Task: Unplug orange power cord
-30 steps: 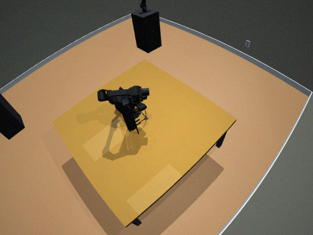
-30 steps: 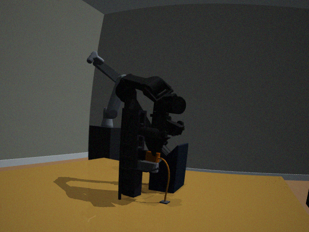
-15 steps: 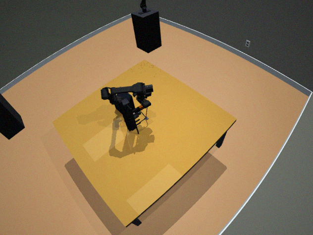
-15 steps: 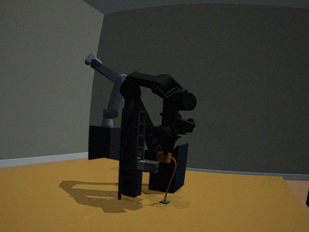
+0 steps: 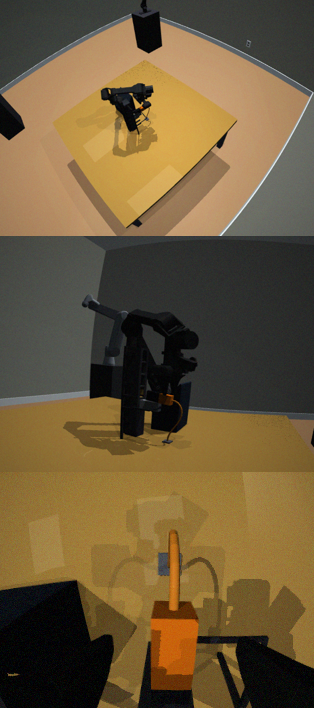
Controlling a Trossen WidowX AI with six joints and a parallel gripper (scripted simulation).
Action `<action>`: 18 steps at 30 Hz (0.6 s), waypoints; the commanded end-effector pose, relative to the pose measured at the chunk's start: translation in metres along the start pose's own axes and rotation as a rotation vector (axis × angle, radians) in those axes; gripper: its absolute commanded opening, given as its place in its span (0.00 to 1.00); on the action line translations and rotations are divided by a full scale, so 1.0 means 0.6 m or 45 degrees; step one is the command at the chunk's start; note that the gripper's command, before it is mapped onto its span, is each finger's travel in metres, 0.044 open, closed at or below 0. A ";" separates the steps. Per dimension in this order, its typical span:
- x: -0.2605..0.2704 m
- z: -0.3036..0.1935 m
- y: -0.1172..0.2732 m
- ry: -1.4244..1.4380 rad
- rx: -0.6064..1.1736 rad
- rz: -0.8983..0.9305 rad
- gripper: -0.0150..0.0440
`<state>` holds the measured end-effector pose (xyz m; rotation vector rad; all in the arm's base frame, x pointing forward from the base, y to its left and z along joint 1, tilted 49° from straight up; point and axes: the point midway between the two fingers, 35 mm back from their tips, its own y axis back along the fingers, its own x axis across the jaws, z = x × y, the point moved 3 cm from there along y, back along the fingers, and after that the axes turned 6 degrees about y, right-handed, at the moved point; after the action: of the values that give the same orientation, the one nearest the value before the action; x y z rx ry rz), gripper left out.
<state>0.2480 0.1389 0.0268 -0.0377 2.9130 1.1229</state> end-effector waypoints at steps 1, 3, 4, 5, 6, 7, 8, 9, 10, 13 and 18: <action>-0.005 0.016 0.005 0.004 -0.001 -0.010 1.00; -0.009 0.042 0.011 0.003 -0.003 -0.010 1.00; -0.010 0.056 0.014 0.003 -0.003 -0.010 1.00; -0.011 0.071 0.017 0.003 -0.004 -0.010 1.00; -0.011 0.085 0.020 0.003 -0.005 -0.011 1.00; -0.011 0.094 0.021 0.002 -0.005 -0.011 1.00; -0.011 0.097 0.022 0.002 -0.005 -0.011 1.00; -0.011 0.097 0.022 0.002 -0.005 -0.011 1.00; -0.011 0.097 0.022 0.002 -0.005 -0.011 1.00; -0.011 0.097 0.022 0.002 -0.005 -0.011 1.00; -0.011 0.097 0.022 0.002 -0.005 -0.011 1.00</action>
<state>0.2559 0.1862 -0.0054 -0.0634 2.9093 1.1277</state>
